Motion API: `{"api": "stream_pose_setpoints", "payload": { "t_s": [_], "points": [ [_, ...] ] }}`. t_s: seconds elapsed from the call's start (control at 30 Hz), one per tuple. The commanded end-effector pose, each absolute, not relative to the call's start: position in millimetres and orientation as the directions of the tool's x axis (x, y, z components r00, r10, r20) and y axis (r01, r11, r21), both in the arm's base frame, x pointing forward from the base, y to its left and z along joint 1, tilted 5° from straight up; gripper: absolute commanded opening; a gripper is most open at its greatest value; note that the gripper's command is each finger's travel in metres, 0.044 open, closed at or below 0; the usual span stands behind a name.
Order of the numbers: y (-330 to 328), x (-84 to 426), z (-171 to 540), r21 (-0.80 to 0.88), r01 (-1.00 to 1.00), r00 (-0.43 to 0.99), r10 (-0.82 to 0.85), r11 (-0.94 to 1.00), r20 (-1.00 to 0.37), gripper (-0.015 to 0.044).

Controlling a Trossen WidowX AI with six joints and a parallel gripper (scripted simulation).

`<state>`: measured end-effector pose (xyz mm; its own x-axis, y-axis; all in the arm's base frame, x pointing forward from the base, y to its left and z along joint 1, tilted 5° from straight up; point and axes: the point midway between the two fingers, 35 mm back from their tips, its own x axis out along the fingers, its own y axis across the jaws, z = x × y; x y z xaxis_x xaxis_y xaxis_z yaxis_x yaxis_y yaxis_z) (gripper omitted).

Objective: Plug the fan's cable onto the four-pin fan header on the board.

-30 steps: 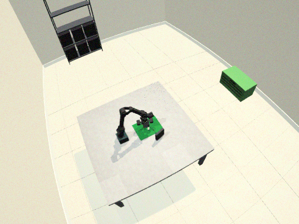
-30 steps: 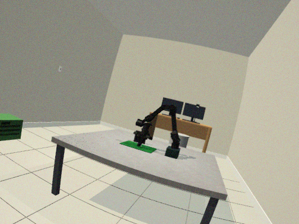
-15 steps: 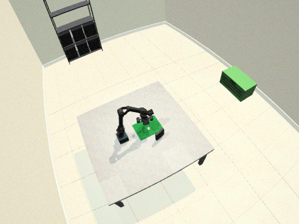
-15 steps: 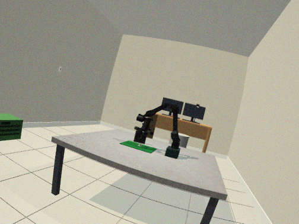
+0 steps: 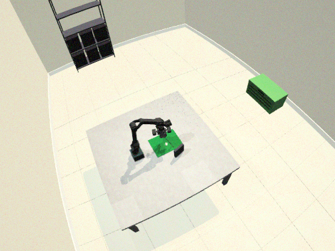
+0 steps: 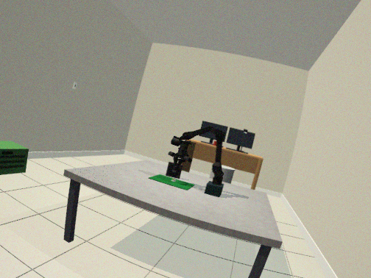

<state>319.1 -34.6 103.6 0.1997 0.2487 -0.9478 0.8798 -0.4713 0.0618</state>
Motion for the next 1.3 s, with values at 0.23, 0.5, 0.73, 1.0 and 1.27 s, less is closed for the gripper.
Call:
{"api": "stream_pose_setpoints", "payload": {
  "t_s": [0.23,0.5,0.73,1.0,1.27],
  "points": [
    [-48.3,345.5,112.5,0.117,0.952,0.176,0.192,-0.284,-0.965,0.0],
    [-60.2,368.1,115.8,0.137,0.985,0.15,0.142,-0.102,-0.978,0.0],
    [-70.7,387.9,117.0,0.134,0.988,0.127,0.095,0.073,-0.987,0.0],
    [-82.0,408.7,116.2,0.107,0.957,0.099,0.041,0.269,-0.994,0.0],
    [-83.4,411.2,112.2,0.092,0.953,0.095,0.004,0.288,-0.996,0.0]
  ]
}}
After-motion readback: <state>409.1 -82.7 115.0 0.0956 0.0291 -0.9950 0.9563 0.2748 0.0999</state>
